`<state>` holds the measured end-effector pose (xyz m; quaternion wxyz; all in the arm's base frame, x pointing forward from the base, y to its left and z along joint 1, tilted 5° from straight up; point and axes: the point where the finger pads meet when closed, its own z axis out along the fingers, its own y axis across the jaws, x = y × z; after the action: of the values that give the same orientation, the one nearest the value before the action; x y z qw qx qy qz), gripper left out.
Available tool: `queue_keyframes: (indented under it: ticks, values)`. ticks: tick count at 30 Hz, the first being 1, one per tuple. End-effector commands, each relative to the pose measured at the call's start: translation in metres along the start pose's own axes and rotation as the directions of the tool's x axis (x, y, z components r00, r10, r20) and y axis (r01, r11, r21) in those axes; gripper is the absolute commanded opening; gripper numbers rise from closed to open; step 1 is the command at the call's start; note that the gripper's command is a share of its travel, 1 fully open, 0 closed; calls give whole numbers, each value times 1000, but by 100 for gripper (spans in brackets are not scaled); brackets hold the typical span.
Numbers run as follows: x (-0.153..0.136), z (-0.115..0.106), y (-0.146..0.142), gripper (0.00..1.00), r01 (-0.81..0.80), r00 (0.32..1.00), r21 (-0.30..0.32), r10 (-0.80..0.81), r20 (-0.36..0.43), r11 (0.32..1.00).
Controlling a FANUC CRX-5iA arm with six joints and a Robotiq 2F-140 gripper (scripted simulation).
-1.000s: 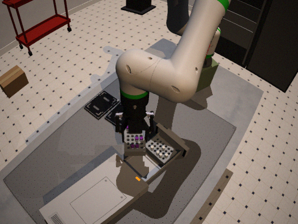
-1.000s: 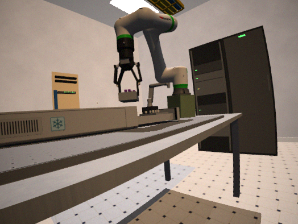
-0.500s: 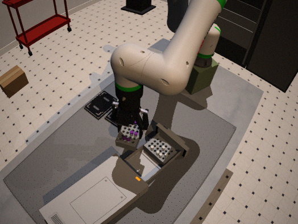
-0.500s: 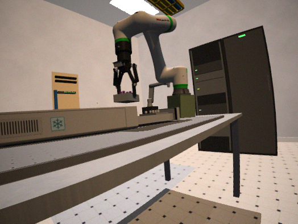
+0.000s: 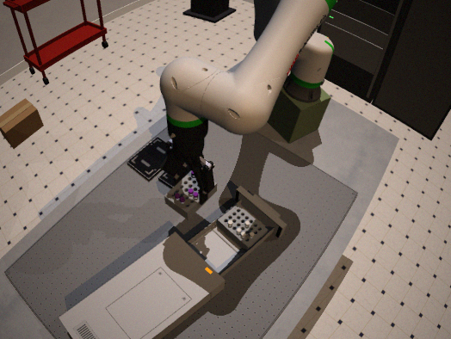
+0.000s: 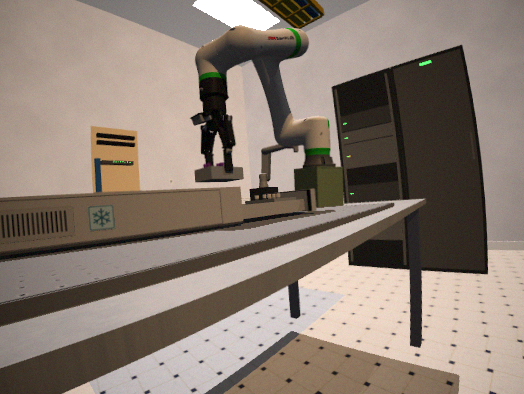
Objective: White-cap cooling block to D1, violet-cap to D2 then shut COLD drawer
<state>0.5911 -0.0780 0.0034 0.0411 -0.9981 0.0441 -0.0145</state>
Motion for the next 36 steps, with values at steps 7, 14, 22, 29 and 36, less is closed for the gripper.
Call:
queue_keyframes:
  ticks: [7,14,22,29,36]
  values:
    - [-7,-2,23,10,-10,1000,-4,10,-3,1000]
    - [-13,-2,38,10,-10,1000,-4,10,-3,1000]
    - [-19,-2,56,10,-10,1000,-4,10,-3,1000]
    - [-26,-2,73,10,-10,1000,-4,10,-3,1000]
    - [-30,-2,86,10,-10,1000,-4,10,-3,1000]
